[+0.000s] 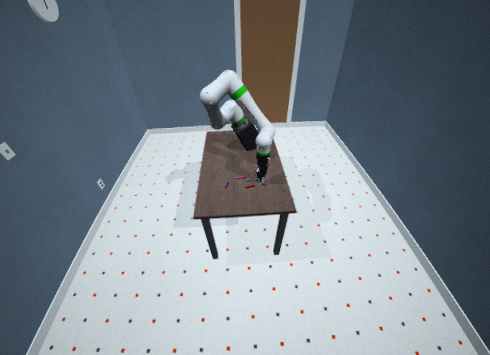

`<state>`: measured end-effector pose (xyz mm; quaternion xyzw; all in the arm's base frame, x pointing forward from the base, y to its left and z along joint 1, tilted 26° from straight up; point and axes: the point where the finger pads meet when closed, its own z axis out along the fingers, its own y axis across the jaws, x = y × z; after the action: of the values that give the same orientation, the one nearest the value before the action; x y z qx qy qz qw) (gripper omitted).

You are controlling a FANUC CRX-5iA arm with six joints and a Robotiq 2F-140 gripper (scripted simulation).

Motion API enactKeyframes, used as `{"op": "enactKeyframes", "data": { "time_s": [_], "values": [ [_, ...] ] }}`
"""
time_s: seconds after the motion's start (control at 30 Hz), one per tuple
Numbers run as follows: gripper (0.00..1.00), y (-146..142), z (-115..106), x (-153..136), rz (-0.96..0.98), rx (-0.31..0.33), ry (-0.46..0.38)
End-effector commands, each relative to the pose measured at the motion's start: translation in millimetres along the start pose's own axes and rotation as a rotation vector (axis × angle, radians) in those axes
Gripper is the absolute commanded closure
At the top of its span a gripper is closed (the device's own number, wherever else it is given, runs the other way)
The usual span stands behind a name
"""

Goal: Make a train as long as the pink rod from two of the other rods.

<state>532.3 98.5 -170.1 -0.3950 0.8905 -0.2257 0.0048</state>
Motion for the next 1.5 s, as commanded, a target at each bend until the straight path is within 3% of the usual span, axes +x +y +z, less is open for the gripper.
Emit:
{"op": "enactKeyframes", "data": {
  "time_s": [0.0, 0.53, 1.03, 1.47],
  "values": [
    [0.97, 0.0, -0.1, -0.2, 0.000, 0.000, 0.000],
    [0.97, 0.0, -0.1, -0.2, 0.000, 0.000, 0.000],
    [0.85, 0.0, -0.1, -0.2, 0.000, 0.000, 0.000],
    [0.85, 0.0, -0.9, -0.2, 0.000, 0.000, 0.000]
  ]
}}
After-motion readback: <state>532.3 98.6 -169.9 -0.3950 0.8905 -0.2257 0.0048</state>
